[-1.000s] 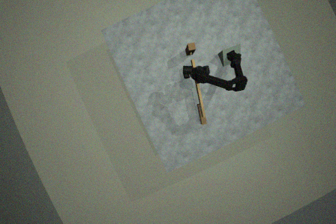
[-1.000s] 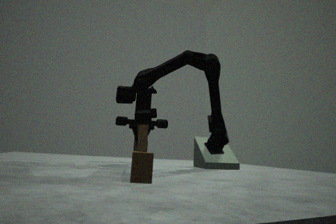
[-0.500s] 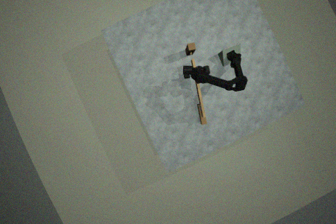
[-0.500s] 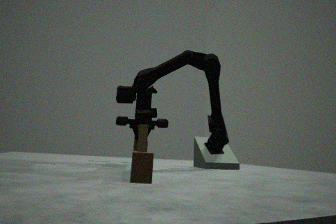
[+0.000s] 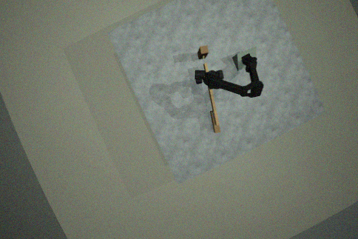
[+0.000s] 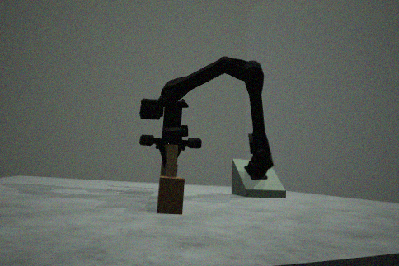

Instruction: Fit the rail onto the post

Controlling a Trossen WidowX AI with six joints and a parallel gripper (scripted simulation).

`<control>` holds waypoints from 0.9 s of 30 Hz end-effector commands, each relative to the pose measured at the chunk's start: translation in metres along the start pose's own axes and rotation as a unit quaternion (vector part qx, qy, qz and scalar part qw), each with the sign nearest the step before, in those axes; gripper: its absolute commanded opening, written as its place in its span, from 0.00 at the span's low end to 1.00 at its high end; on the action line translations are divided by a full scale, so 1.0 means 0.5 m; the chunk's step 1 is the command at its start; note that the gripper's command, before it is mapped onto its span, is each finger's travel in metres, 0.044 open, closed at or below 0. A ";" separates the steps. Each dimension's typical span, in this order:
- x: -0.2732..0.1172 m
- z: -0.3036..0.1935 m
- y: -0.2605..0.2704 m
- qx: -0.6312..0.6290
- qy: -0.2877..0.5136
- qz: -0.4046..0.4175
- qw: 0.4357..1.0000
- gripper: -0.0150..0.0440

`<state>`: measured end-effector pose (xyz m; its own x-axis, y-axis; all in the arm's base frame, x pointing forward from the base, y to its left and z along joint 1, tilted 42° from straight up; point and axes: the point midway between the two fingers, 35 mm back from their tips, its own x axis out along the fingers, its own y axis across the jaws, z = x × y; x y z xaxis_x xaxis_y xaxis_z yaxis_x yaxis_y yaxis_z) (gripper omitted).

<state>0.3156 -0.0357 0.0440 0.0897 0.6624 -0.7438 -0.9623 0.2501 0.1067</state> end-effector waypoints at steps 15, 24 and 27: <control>-0.006 -0.002 -0.005 -0.001 0.001 -0.004 1.000 0.25; -0.003 -0.006 -0.003 -0.001 0.001 -0.004 1.000 0.25; -0.002 -0.008 -0.002 -0.001 0.001 -0.004 1.000 0.25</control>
<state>0.3163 -0.0372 0.0434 0.0934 0.6610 -0.7445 -0.9622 0.2520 0.1030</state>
